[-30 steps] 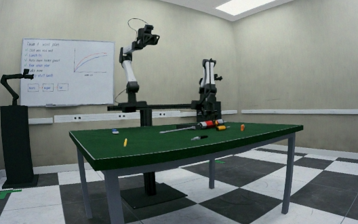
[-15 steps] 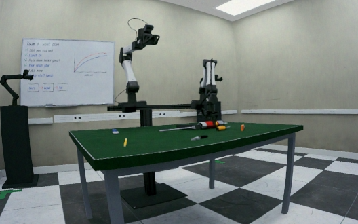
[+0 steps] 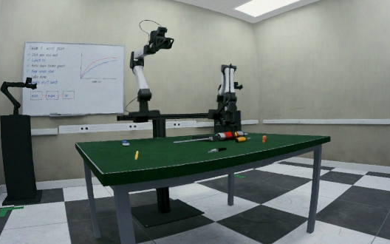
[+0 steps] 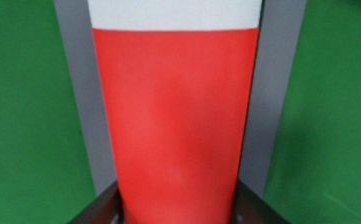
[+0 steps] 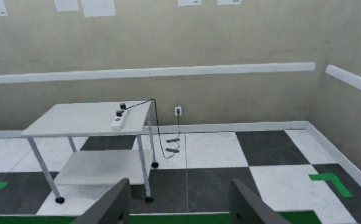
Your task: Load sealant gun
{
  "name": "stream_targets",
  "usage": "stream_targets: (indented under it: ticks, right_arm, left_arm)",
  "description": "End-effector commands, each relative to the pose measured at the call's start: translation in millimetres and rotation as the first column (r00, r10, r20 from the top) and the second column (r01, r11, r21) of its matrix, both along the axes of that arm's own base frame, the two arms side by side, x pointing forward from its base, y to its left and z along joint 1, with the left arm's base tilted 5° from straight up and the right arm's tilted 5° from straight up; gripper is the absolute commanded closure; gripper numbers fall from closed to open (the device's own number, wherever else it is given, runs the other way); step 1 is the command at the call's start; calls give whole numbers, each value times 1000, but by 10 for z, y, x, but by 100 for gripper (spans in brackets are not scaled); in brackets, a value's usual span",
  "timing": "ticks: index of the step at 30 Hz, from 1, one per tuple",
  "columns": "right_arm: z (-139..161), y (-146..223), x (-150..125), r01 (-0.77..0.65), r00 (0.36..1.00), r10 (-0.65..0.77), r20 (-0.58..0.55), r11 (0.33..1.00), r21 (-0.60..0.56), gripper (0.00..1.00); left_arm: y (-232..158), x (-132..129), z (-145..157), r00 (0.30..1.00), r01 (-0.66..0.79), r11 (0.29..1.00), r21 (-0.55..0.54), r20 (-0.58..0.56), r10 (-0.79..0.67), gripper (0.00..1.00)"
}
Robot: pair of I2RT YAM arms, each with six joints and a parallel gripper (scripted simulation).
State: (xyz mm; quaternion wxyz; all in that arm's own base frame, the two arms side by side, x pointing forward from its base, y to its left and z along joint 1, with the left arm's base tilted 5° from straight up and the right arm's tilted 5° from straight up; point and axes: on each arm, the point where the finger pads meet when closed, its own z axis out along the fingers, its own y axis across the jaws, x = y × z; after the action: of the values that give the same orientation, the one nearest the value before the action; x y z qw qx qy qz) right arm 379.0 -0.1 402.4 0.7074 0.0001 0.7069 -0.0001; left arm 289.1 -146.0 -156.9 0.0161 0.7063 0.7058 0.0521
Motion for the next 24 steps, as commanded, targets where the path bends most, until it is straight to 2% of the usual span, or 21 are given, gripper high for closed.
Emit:
stream_targets:
  ticks: [1, 24]
  right_arm:
    - [-12, 25, -30, -7, 1000, 7, -3, 1000, 5, 49]
    - [-12, 25, -30, -7, 1000, 7, -3, 1000, 5, 49]
  left_arm:
    - [-3, 97, 72, 999, 5, 1000, -8, 46, -5, 100]
    - [28, 46, 46, 999, 4, 1000, -2, 32, -4, 100]
